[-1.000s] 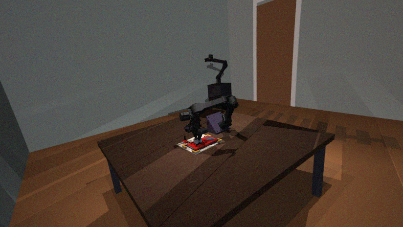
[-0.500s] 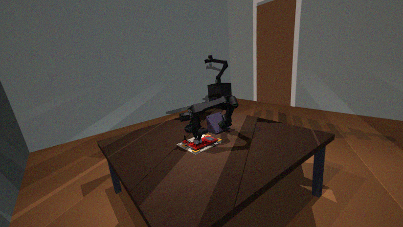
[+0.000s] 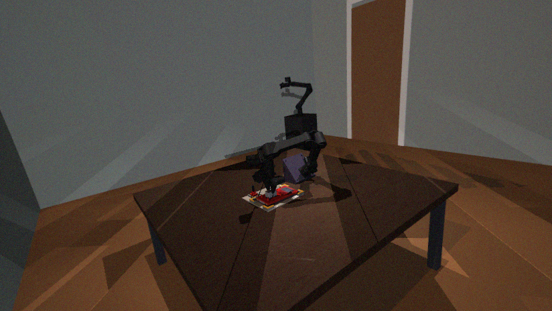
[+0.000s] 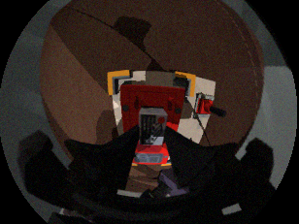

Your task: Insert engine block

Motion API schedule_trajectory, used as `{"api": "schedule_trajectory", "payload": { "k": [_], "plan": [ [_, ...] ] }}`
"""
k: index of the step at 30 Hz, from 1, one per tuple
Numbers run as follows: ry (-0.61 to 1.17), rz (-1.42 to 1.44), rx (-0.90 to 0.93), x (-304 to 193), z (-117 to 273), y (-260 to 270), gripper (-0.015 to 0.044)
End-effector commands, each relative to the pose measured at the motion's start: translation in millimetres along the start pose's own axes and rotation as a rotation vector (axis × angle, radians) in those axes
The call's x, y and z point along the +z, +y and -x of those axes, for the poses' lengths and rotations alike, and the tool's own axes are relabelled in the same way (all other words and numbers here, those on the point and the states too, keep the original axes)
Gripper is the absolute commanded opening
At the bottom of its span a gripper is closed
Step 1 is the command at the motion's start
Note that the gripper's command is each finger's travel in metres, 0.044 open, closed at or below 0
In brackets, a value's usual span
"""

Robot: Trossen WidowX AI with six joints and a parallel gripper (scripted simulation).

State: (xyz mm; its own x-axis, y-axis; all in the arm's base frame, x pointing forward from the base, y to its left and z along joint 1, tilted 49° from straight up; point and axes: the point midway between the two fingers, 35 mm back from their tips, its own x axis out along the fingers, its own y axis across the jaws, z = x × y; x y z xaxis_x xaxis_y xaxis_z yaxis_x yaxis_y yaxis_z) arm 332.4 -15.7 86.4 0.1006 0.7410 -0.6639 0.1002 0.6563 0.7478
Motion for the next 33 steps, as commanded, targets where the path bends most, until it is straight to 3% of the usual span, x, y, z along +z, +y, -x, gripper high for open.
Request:
{"api": "schedule_trajectory", "payload": {
  "k": [1, 33],
  "plan": [
    [0.0, -0.007, 0.004, -0.7, -1.5, 0.3, 0.0159],
    [0.0, -0.007, 0.005, -0.8, -7.1, 0.5, 0.0159]
  ]
}}
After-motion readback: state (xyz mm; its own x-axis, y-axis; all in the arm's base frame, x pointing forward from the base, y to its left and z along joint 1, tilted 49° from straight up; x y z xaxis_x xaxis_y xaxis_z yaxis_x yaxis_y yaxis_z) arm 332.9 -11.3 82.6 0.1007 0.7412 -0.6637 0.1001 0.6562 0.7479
